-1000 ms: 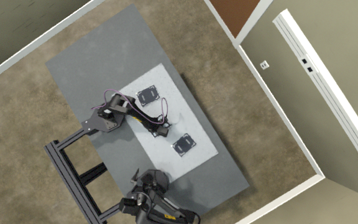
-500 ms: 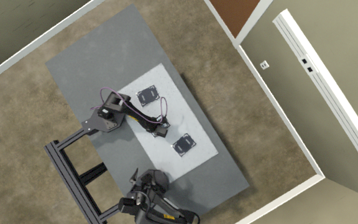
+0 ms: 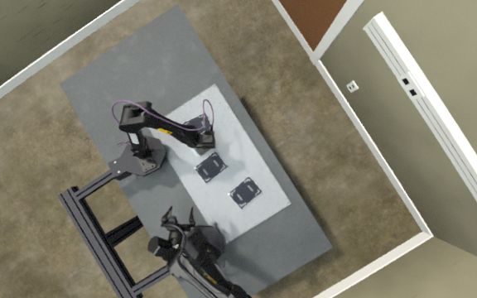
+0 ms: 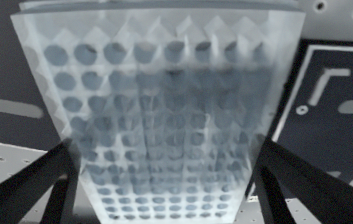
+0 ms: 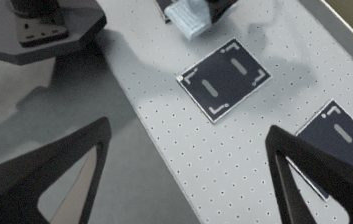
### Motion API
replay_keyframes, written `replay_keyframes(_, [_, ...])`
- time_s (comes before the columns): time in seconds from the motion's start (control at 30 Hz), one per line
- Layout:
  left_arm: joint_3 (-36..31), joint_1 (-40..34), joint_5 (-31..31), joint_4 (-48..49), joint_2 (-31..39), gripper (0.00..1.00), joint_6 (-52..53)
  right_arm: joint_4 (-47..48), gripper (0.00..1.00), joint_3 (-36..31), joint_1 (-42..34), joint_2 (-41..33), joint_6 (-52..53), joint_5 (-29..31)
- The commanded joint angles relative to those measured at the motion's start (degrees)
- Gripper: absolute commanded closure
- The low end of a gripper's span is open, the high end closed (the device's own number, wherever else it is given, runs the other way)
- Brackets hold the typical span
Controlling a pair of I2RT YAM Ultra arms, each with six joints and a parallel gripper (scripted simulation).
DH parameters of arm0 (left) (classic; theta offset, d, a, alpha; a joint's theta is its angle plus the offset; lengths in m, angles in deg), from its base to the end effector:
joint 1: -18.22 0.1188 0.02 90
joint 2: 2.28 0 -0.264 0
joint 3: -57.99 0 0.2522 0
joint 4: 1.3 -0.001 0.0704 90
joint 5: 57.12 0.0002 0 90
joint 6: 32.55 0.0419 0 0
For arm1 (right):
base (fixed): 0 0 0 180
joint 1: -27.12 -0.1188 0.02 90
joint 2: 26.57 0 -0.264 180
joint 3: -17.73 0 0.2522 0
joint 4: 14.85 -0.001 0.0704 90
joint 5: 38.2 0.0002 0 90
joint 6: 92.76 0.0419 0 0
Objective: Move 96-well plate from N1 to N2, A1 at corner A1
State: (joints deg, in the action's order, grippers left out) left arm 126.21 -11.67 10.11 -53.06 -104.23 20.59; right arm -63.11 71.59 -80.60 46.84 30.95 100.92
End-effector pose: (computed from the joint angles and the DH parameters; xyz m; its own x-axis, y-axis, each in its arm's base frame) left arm 0.2624 -0.1310 0.1283 -0.9513 -0.0912 -0.2944 -0.1719 0.9498 0.2615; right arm -0.0374 0.2180 0.1968 -0.1598 -0.6933 -0.7027 -0.7473 0.5501 -0.3728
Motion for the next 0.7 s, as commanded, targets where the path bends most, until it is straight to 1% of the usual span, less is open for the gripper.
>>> replay_keyframes(0.0, [-1.34,1.69,1.36,2.02,3.62,0.2,7.13,16.2,0.0,-0.51,3.62,2.46,-10.47,-4.41])
replay_keyframes(0.27, [-4.3,12.67,2.79,2.54,10.07,0.2,15.55,39.71,0.0,-5.58,17.09,13.08,-24.7,-11.99])
replay_keyframes(0.47, [-4.02,15.31,3.61,2.61,11.27,0.2,18.03,55.89,0.0,-9.04,20.96,14.62,-31.18,-15.71])
replay_keyframes(0.53, [-4.02,15.31,3.61,2.61,11.27,0.2,18.03,55.89,0.0,-9.04,20.96,14.62,-31.18,-15.71])
replay_keyframes(0.57, [-3.99,15.6,3.8,2.62,11.37,0.2,18.59,60.87,0.0,-10.05,21.84,15.82,-33.23,-17.47])
replay_keyframes(0.67, [-3.1,17.12,3.83,0.62,11.72,0.2,20.17,68.9,0.0,-10.97,24.27,17.74,-38.09,-19.66])
